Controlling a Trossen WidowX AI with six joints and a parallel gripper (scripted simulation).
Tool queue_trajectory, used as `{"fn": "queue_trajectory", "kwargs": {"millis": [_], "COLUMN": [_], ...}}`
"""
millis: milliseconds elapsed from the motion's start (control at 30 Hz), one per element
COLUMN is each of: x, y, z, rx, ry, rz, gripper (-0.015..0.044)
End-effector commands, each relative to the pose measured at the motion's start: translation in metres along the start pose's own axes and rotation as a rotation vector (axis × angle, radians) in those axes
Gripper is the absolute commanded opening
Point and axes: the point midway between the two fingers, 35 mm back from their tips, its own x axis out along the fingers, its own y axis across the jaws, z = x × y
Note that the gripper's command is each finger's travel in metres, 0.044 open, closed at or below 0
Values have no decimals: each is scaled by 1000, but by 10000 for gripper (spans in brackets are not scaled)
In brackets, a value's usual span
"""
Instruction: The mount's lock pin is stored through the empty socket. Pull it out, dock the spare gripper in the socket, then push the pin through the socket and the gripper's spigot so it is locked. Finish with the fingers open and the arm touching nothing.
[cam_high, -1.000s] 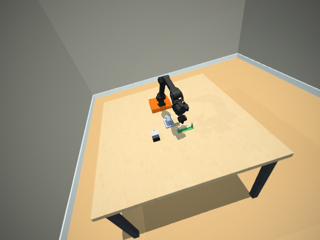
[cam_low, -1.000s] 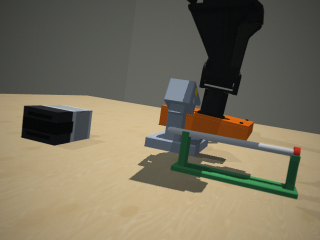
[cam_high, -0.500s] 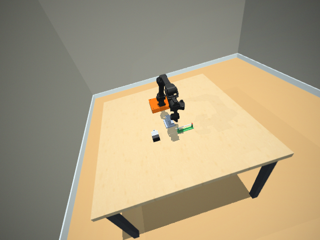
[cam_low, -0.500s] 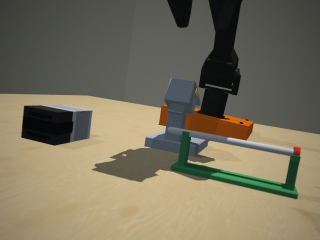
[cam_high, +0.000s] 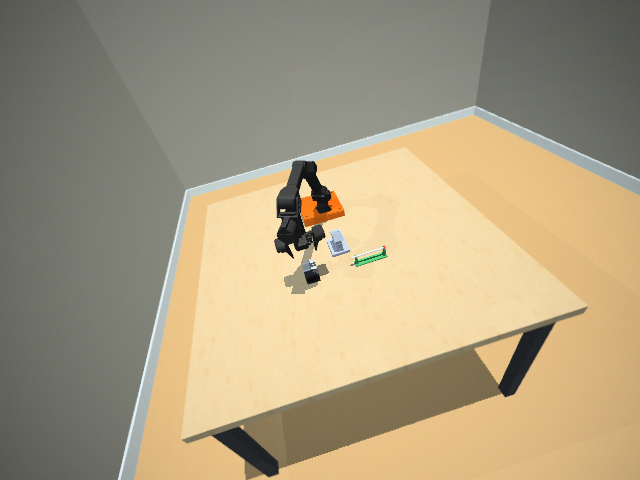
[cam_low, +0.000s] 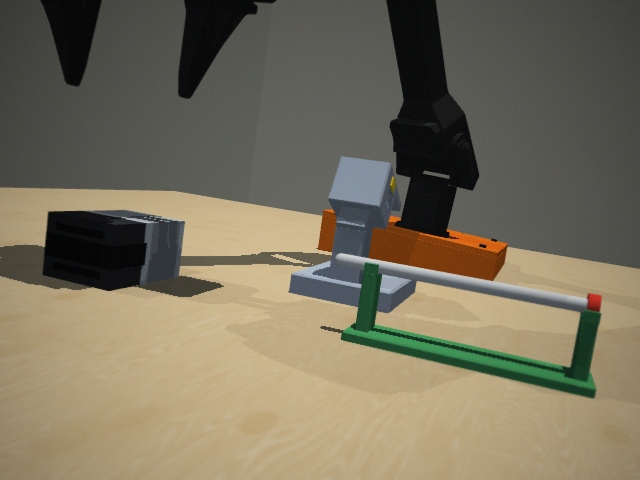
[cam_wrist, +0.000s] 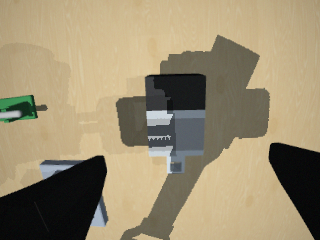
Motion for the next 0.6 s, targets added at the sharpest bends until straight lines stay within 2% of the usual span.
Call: {"fn": "queue_trajectory", "kwargs": {"millis": [0,200,567], "x": [4,16,67], "y": [0,-1,1], "z": [-1,0,-4], "rx": [53,53,53], "ry": [6,6,6], "rz": [-2,-2,-2], "gripper": [440,440,440]}}
